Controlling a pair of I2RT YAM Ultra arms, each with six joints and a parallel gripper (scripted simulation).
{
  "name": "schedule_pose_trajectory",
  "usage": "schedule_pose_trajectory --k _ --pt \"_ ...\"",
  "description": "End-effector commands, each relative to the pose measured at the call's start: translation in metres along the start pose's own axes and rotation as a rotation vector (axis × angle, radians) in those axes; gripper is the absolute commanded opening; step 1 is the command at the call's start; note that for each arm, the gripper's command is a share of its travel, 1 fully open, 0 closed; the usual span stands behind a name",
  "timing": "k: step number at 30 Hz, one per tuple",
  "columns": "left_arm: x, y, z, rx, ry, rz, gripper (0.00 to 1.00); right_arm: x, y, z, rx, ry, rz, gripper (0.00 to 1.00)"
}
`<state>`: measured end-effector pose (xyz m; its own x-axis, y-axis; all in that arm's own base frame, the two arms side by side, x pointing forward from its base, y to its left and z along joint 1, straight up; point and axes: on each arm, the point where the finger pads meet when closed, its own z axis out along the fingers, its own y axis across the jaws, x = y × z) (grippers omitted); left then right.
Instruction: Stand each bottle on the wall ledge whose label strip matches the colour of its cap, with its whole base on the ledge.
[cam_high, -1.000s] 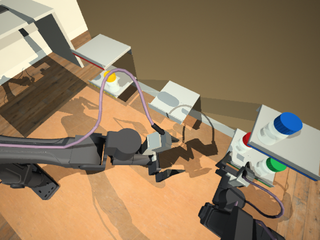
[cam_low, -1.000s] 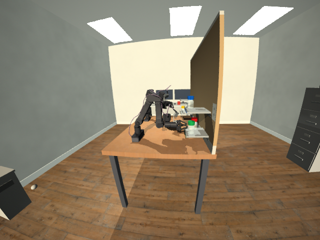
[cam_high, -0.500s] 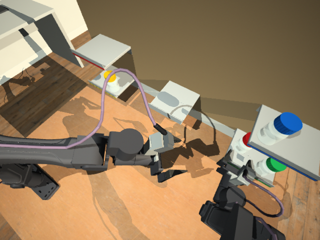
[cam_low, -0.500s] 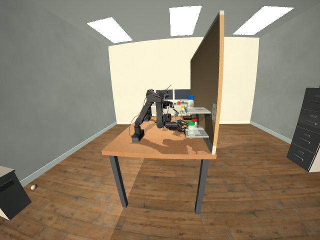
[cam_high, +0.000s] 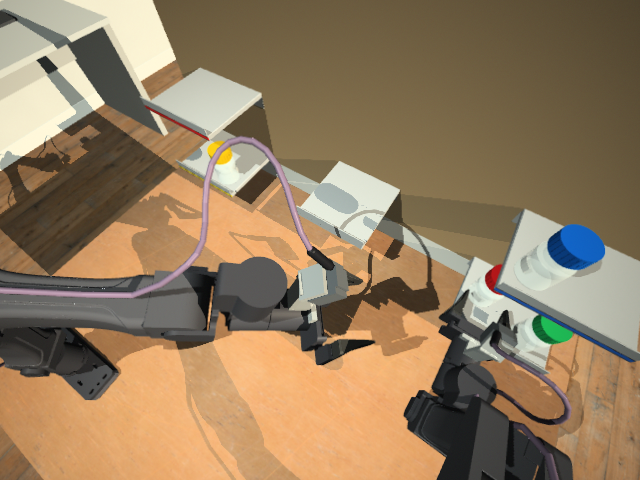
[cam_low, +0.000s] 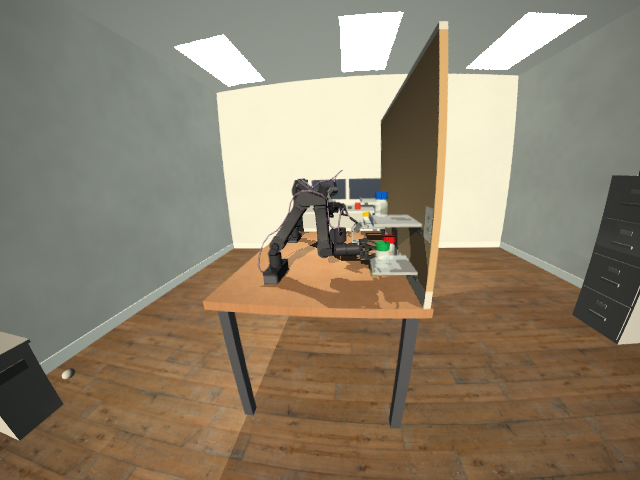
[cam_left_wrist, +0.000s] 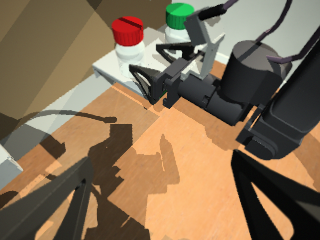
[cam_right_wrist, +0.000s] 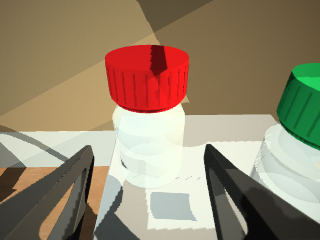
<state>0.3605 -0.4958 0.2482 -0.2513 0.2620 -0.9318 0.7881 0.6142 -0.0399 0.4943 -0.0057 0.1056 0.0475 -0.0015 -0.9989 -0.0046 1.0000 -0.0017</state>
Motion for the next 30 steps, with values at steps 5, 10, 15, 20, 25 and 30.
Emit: schedule_pose_trajectory --k 5,10,15,20,25,30 --pt "-0.031 0.005 -0.011 -0.009 -0.066 -0.008 1.0 -0.006 0.001 0.016 0.011 -0.029 0.002 0.81" --pt "-0.031 0.005 -0.011 -0.009 -0.066 -0.008 1.0 -0.006 0.002 0.022 0.008 -0.029 0.001 0.81" --pt "-0.031 0.005 -0.011 -0.009 -0.066 -0.008 1.0 -0.007 0.002 0.03 0.007 -0.03 0.001 0.81" --pt "-0.031 0.005 -0.011 -0.009 -0.066 -0.008 1.0 -0.007 0.001 0.034 0.009 -0.03 0.001 0.81" --pt "-0.031 0.005 -0.011 -0.009 -0.066 -0.008 1.0 -0.007 0.001 0.034 0.009 -0.03 0.001 0.81" --pt "-0.031 0.005 -0.011 -0.009 -0.066 -0.008 1.0 -0.007 0.001 0.034 0.009 -0.03 0.001 0.72"
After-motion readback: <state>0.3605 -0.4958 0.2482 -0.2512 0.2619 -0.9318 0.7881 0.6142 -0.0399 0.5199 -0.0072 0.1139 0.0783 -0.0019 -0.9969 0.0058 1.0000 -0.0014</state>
